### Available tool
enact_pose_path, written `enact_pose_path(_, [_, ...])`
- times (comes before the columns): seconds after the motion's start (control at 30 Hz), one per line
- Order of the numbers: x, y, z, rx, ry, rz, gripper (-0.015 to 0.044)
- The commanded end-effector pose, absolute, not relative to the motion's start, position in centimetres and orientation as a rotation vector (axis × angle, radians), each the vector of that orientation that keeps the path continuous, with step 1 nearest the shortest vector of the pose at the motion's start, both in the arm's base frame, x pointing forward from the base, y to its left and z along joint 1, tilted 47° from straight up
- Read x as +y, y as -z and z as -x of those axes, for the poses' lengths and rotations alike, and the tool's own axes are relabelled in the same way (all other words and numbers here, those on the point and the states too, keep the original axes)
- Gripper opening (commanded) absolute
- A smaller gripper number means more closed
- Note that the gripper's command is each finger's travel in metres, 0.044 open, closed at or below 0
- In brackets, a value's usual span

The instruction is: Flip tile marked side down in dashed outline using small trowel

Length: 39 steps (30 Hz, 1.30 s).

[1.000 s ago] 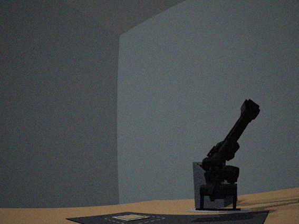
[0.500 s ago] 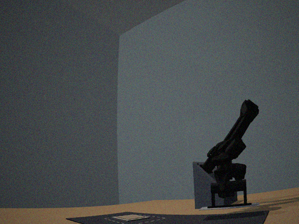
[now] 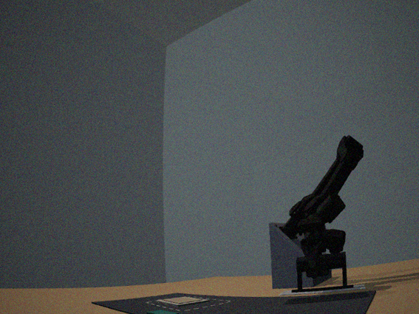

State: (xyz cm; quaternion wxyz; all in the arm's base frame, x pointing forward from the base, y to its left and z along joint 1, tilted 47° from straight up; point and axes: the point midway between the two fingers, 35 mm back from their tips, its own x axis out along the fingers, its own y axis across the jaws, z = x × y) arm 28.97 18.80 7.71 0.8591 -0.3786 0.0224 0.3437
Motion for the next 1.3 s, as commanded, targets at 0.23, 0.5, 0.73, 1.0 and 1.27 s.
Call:
enact_pose_path(0.23, [19.8, -6.7, -29.3, 0.048, -0.702, 0.79, 0.0])
enact_pose_path(0.5, [20.1, -6.4, -29.3, 0.048, -0.702, 0.79, 0.0105])
enact_pose_path(0.73, [20.1, -6.4, -29.3, 0.048, -0.702, 0.79, 0.0289])
enact_pose_path(1.0, [20.1, -6.4, -29.3, 0.048, -0.702, 0.79, 0.03])
enact_pose_path(1.27, [19.4, -7.0, -28.3, 0.048, -0.704, 0.79, 0.03])
